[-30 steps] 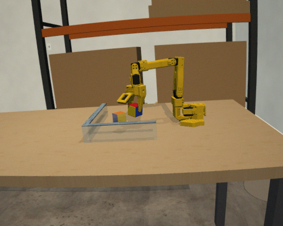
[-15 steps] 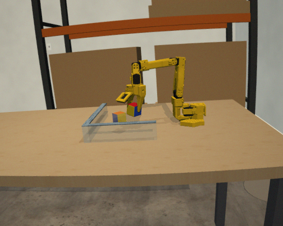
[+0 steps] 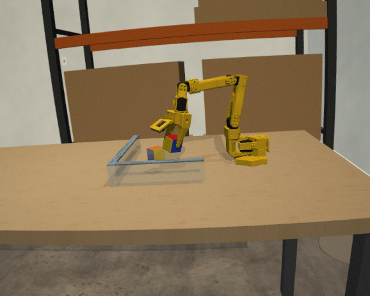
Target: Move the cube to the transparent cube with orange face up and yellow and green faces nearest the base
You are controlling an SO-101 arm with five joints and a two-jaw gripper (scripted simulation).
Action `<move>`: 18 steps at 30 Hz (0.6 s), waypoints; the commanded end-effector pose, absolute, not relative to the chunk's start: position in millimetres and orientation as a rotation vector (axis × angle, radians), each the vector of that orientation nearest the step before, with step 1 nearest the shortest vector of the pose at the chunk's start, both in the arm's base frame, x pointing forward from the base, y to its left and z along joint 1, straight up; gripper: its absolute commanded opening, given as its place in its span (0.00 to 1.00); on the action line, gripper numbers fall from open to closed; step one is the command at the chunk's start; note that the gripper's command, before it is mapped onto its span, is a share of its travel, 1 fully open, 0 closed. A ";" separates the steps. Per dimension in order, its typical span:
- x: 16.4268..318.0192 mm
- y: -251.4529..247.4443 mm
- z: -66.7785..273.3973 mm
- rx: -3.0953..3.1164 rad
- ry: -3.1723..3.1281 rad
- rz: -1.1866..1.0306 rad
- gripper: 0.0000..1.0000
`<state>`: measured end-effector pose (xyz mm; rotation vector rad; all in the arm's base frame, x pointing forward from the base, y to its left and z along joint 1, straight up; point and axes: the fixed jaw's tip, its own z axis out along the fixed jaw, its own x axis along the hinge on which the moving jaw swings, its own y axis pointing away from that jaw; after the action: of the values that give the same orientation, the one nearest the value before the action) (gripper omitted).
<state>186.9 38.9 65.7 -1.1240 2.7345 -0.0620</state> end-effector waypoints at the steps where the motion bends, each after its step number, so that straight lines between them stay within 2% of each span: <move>1: 197.2 40.2 79.2 -1.037 2.626 -0.094 0.22; 18: 200.4 41.0 79.3 -0.968 2.588 -0.100 0.22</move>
<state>189.8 39.6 63.5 -1.0187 2.6805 -0.0774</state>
